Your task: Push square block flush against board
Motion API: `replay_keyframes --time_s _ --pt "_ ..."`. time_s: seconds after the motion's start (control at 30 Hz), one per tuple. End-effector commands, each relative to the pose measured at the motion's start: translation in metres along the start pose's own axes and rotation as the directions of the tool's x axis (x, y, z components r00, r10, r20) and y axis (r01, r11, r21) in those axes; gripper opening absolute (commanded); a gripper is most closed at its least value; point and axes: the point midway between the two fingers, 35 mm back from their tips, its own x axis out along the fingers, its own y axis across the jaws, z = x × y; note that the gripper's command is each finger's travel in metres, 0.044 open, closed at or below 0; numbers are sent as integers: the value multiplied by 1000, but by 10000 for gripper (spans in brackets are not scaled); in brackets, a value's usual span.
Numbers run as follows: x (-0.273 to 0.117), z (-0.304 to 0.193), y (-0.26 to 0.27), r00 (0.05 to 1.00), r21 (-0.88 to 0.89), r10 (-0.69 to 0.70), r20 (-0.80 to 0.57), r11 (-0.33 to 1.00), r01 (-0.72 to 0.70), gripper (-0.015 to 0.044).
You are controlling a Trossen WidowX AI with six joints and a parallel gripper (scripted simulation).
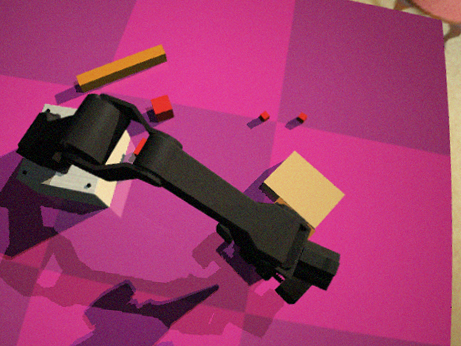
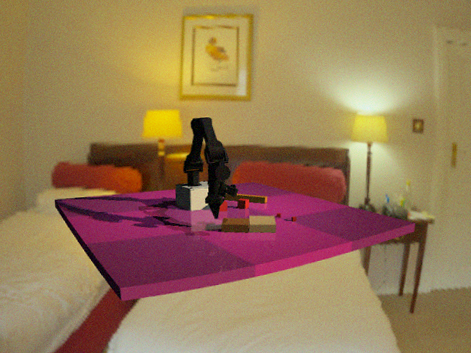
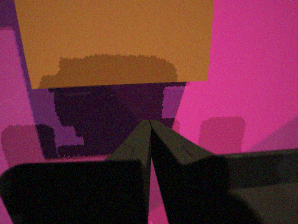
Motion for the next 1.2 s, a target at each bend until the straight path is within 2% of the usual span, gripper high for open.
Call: replay_keyframes --time_s 0.0,0.73,1.17 --pt "35 -5 12 999 -5 48 -21 999 -48 0" --pt "35 22 11 999 -5 48 -19 999 -48 0" --pt "35 5 9 999 -5 48 -20 999 -48 0"
